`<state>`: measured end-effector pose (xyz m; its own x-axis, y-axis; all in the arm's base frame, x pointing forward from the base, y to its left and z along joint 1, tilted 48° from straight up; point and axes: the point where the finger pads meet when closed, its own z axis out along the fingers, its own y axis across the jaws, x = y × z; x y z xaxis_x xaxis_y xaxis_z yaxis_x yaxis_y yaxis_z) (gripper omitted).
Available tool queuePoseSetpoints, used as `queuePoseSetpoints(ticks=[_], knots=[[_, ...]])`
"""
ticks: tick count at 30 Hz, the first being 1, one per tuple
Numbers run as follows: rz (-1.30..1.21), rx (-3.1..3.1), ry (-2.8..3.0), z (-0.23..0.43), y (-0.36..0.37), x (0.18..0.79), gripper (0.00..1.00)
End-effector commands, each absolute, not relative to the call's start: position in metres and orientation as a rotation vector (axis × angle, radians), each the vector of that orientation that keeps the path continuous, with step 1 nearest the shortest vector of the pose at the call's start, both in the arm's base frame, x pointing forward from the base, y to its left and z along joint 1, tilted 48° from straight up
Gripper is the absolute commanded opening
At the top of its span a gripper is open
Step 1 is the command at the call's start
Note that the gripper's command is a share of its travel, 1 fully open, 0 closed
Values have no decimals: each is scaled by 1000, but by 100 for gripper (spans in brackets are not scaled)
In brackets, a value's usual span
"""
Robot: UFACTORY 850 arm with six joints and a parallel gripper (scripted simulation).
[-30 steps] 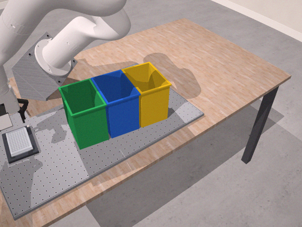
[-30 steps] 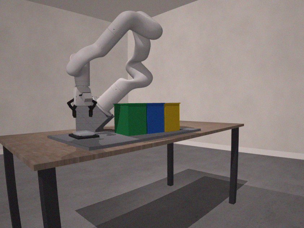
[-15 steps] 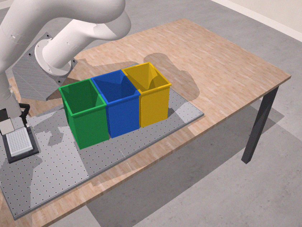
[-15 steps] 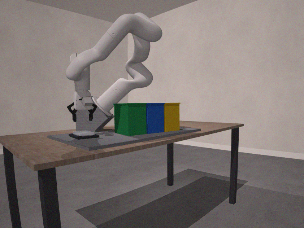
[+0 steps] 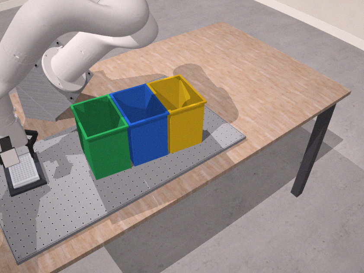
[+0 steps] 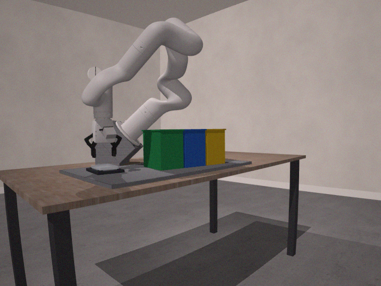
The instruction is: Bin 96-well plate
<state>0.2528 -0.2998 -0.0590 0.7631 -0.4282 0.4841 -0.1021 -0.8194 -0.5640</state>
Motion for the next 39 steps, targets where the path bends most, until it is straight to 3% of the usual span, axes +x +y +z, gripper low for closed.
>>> queuePoseSetpoints(ticks=[1, 39], knots=[[-843, -2441, 398, -62, -299, 256, 100], [-843, -2441, 398, -80, -289, 273, 100]])
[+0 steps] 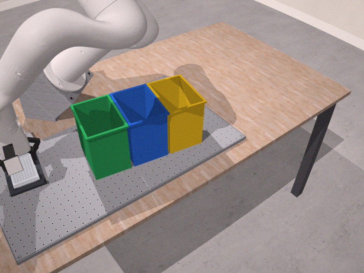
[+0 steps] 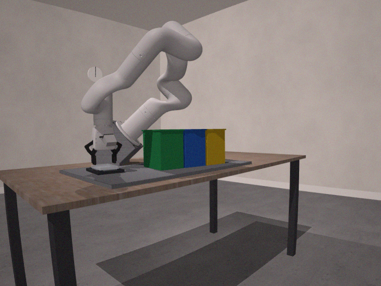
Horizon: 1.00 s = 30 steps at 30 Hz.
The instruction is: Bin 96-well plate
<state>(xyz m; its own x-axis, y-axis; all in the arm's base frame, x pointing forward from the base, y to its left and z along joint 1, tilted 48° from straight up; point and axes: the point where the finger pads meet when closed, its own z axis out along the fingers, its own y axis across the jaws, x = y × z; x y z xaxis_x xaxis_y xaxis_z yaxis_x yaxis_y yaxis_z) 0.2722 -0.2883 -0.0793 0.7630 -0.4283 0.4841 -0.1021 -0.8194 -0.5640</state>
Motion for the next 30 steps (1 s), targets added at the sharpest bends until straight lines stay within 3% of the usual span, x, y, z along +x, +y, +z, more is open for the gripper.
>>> queuePoseSetpoints(ticks=[1, 30], knots=[[-843, -2441, 398, -80, -288, 273, 100], [-843, -2441, 398, -88, -284, 281, 100]])
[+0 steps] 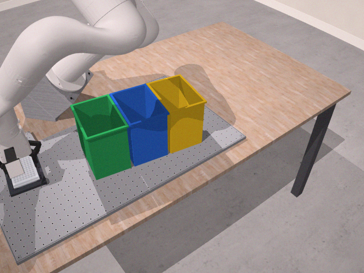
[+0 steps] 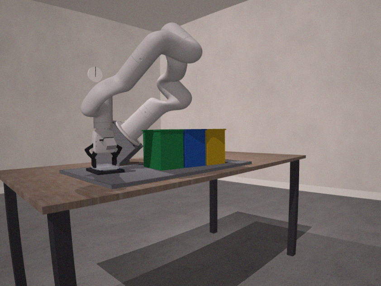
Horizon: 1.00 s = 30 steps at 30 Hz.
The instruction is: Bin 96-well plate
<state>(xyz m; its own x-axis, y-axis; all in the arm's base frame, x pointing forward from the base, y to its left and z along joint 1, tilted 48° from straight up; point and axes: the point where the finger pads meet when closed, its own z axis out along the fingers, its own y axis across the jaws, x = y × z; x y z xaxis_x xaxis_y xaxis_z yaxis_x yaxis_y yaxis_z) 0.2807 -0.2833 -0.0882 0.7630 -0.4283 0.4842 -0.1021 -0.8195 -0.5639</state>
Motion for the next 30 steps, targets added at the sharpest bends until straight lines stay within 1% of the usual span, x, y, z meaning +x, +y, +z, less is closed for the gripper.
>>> queuePoseSetpoints(ticks=[1, 9, 10, 30], knots=[[-843, -2441, 398, -88, -284, 281, 100], [-843, -2441, 398, -88, -284, 281, 100], [-843, -2441, 398, -88, -284, 280, 0], [-843, -2440, 398, -88, -284, 280, 0]])
